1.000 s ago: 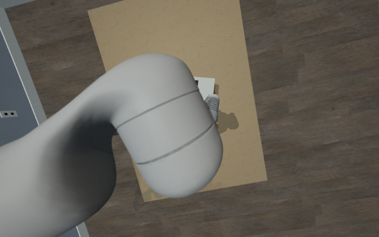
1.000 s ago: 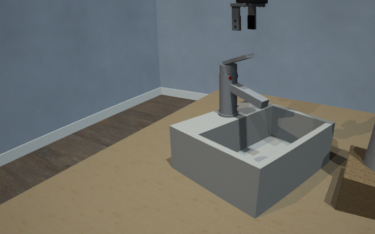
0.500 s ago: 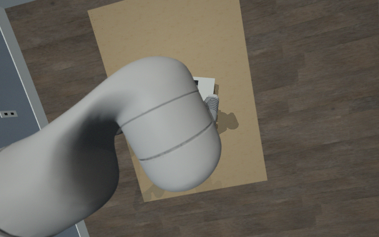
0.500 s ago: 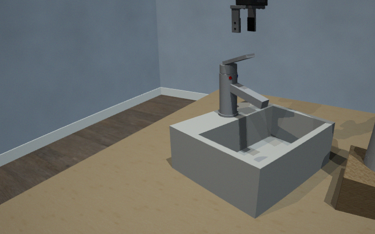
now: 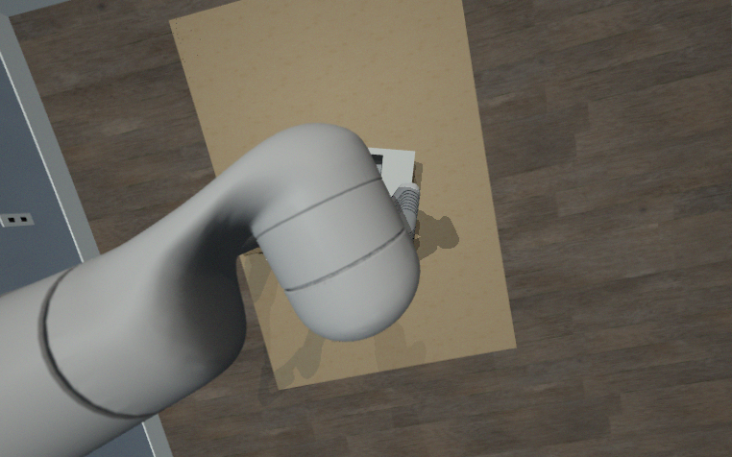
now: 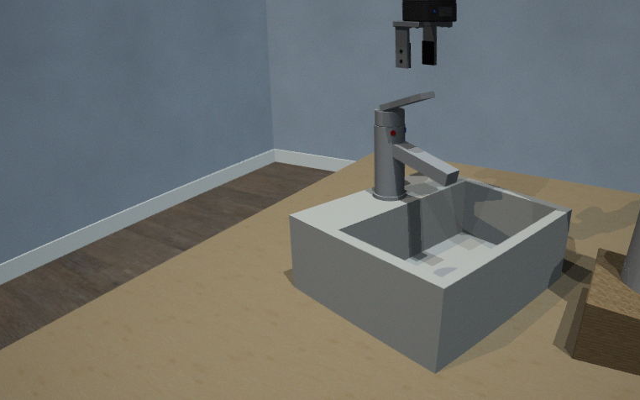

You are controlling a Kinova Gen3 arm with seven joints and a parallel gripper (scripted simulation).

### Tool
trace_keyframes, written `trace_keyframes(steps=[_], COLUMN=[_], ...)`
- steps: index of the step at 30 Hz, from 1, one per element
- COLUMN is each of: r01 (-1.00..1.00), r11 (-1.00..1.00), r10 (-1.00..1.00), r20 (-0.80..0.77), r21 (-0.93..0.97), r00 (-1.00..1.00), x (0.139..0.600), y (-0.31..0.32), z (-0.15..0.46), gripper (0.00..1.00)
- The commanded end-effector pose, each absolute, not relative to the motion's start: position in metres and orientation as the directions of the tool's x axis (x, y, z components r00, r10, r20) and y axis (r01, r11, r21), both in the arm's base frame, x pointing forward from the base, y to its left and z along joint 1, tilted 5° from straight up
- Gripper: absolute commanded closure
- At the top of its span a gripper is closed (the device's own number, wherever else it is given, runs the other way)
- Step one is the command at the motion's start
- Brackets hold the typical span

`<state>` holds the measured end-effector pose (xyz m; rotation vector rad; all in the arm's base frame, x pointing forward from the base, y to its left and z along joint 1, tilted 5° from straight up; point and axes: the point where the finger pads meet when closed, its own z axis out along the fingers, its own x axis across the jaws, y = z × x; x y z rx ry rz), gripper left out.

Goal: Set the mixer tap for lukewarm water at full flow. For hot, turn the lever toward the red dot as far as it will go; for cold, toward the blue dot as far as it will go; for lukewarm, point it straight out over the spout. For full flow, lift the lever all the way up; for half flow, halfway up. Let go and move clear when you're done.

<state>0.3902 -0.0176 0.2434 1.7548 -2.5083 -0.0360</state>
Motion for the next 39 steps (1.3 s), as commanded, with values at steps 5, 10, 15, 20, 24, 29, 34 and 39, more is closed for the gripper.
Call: trace_keyframes(steps=[5,10,15,20,24,29,34,39], r01=[-0.937,-0.937,-0.937,-0.937,-0.937,-0.937,-0.937,-0.937], r11=[0.343,0.343,0.343,0.343,0.343,0.343,0.343,0.343], r10=[-0.939,-0.939,-0.939,-0.939,-0.939,-0.939,-0.939,-0.939], r20=[0.052,0.052,0.052,0.052,0.052,0.052,0.052,0.052], r21=[0.066,0.066,0.066,0.066,0.066,0.066,0.066,0.066], r00=[-0.340,-0.340,-0.340,-0.340,-0.340,-0.340,-0.340,-0.340], x=[0.389,0.389,0.388,0.388,0.388,0.388,0.388,0.388], y=[-0.018,-0.018,-0.018,-0.018,-0.018,-0.018,-0.018,-0.018], z=[0.234,0.228,0.224,0.221,0.219,0.218,0.218,0.218], gripper=[0.00,0.00,0.00,0.00,0.00,0.00,0.00,0.00])
